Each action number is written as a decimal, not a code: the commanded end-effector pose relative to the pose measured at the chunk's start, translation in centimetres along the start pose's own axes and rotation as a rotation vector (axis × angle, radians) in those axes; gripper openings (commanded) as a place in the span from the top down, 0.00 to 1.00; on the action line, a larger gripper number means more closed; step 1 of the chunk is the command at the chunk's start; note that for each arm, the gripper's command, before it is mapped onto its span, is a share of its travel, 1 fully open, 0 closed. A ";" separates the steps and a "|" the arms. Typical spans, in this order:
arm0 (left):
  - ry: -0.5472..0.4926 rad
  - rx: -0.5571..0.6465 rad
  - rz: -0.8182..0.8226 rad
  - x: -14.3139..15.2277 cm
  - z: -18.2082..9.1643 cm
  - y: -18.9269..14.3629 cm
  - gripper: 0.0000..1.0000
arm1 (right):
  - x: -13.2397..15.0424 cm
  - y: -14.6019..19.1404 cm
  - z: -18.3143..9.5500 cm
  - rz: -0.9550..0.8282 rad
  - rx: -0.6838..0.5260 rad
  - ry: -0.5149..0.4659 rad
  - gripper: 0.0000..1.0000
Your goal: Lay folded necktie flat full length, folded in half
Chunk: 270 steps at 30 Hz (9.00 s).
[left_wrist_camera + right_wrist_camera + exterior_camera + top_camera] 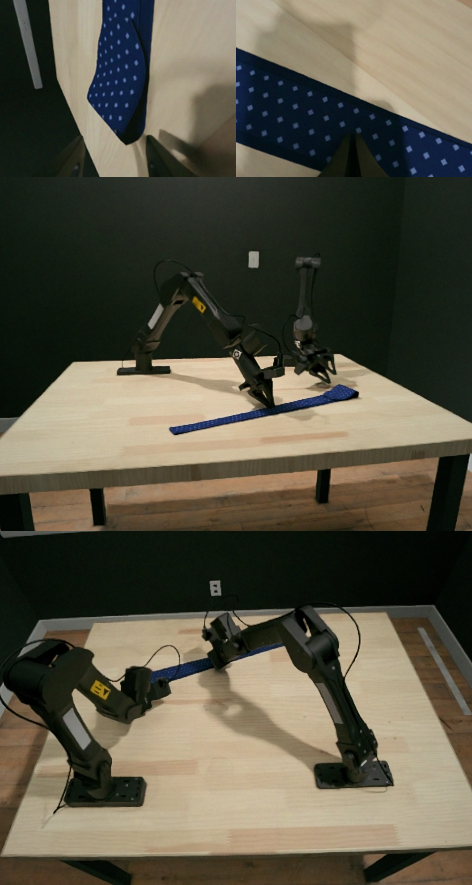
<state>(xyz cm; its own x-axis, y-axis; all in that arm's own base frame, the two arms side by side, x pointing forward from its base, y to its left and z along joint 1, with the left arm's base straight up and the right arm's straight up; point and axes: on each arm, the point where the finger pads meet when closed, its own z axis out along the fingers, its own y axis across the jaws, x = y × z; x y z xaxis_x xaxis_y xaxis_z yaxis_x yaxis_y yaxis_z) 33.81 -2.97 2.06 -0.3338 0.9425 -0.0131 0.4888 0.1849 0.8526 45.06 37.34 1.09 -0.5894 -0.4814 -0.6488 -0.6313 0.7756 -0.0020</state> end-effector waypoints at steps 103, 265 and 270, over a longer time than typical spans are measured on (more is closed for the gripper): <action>0.006 0.009 0.012 0.2 0.3 -1.5 0.57 | 0.4 0.0 0.2 -0.002 -0.005 0.008 0.96; 0.006 0.009 0.012 0.1 8.0 3.3 0.57 | 0.4 0.0 0.2 -0.002 -0.005 0.008 0.96; 0.006 0.009 0.012 0.1 8.0 3.4 0.57 | 0.4 0.0 0.2 -0.002 -0.005 0.008 0.96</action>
<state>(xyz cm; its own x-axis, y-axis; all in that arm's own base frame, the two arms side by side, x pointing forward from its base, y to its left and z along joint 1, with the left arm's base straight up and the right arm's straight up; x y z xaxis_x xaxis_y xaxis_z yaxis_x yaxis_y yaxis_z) 41.04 -0.30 0.55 -0.3249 0.9457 0.0052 0.5063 0.1694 0.8455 45.06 37.34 1.09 -0.5894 -0.4814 -0.6488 -0.6313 0.7756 -0.0020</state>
